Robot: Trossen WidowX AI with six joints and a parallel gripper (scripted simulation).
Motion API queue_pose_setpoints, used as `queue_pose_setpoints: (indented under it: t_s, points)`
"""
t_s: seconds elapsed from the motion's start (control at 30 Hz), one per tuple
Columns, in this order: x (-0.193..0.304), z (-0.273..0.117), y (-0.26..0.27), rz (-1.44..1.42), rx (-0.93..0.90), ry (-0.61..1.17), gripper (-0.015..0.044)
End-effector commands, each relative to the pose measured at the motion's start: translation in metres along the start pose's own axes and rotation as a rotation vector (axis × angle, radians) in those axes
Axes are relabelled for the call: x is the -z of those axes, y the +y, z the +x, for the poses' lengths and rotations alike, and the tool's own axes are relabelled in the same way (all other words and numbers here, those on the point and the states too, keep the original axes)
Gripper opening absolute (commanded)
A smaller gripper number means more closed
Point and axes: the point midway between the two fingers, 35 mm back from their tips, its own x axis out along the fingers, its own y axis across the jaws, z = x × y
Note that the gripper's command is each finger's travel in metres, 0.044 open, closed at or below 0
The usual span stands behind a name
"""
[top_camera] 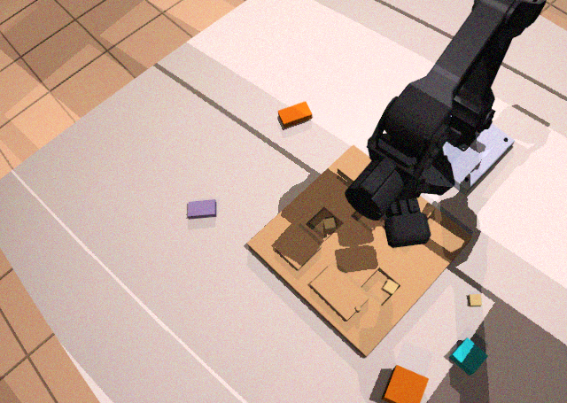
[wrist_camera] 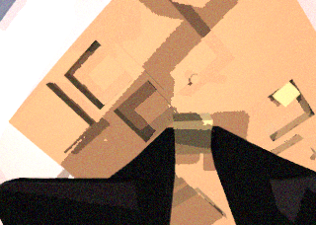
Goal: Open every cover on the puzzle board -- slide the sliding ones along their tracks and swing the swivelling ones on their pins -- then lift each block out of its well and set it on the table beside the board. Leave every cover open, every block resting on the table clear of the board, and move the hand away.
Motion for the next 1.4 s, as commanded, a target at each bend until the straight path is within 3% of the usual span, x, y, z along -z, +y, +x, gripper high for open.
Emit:
queue_pose_setpoints:
  t_s: [0.0, 1.37]
  points:
    - [-0.01, 0.0, -0.013, 0.001, 0.002, -0.004, 0.008]
    - [-0.139, -0.003, -0.099, 0.0, 0.012, -0.018, 0.008]
